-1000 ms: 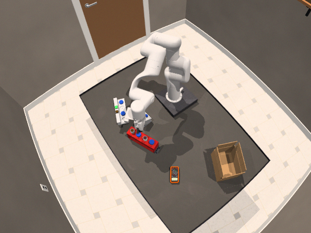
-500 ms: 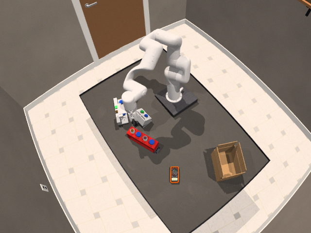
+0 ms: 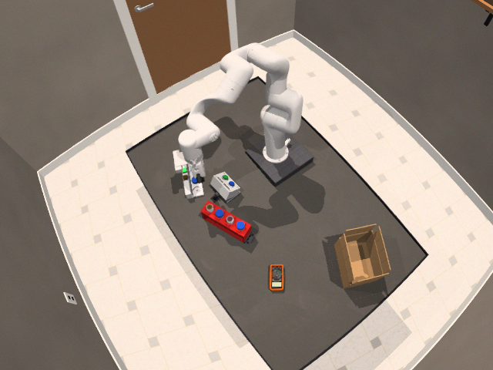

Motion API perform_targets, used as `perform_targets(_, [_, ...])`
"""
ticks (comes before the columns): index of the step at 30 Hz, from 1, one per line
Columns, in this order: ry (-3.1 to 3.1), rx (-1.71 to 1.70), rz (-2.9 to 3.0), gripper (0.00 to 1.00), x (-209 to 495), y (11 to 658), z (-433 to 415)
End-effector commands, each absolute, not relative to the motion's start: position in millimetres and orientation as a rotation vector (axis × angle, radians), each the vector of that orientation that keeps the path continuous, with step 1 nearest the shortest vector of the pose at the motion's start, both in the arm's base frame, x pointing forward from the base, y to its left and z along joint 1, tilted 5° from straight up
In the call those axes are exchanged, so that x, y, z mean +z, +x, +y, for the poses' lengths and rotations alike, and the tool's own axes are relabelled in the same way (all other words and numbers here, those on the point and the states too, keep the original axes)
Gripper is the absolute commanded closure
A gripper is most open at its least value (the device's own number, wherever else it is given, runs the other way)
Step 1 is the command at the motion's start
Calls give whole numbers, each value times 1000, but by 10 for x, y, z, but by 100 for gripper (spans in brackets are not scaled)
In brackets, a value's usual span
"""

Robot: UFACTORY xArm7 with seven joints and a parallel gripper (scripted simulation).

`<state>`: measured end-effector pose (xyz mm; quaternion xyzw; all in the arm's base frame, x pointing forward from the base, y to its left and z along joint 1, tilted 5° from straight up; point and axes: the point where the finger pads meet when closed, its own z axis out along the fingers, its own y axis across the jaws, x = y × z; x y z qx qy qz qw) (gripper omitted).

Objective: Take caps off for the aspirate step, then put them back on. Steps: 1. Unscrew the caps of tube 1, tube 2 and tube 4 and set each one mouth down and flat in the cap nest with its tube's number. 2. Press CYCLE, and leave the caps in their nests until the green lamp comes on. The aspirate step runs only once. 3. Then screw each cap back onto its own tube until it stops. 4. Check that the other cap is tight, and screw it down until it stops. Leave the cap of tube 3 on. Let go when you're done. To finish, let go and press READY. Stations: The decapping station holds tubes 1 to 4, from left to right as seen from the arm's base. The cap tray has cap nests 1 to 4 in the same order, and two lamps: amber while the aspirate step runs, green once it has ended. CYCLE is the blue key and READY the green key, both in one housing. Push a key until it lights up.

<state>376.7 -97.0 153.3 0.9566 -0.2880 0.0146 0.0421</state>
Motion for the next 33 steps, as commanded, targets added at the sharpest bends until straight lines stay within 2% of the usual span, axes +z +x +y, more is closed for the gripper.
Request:
perform_targets(1, [2932,49,-878,54,1577,3760,-1256])
perform_targets(9, [2932,49,-878,54,1619,3705,-1750])
perform_targets(22, [2932,49,-878,54,1621,3703,-1771])
perform_targets(33, [2932,49,-878,54,1071,3706,-1818])
